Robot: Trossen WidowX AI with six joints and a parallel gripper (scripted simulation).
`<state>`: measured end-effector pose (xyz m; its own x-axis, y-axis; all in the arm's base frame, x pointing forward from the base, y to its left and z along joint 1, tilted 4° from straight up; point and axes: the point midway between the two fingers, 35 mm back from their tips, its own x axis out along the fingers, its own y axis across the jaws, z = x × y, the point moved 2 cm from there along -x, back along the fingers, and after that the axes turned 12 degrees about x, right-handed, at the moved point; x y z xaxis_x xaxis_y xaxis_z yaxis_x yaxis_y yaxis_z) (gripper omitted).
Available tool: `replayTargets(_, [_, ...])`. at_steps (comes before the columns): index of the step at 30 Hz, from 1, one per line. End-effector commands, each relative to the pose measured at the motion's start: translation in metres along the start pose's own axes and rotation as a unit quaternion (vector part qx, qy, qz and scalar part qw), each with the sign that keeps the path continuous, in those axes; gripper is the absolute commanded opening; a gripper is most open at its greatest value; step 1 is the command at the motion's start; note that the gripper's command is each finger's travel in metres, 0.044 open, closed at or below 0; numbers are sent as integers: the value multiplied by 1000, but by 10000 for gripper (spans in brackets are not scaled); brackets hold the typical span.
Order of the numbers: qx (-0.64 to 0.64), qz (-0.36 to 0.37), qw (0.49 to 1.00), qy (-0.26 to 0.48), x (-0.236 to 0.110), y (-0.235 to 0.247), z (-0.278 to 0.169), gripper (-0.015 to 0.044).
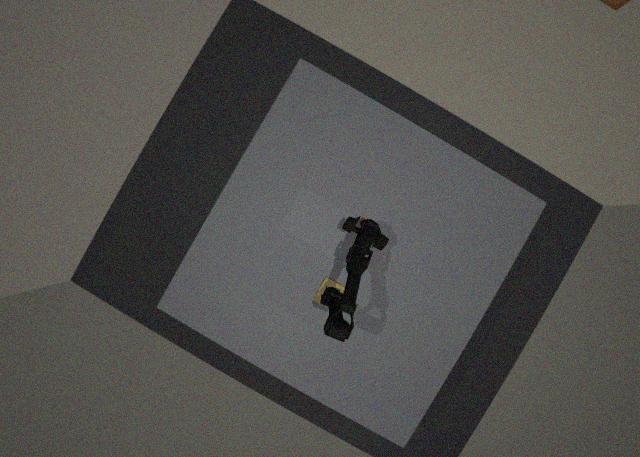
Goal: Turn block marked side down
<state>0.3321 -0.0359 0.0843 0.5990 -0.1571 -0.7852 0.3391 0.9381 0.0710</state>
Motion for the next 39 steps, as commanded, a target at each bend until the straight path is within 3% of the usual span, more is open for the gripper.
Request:
replayTargets(1, [6,-10,998,58,-38,-2,3,440])
replayTargets(10, [5,-12,998,68,-38,-1,6,440])
replayTargets(27, [5,-64,945,321,-31,9,58,440])
replayTargets(33, [5,-65,944,324,-30,10,55,440])
replayTargets(39, [5,-65,944,324,-4,6,35,440])
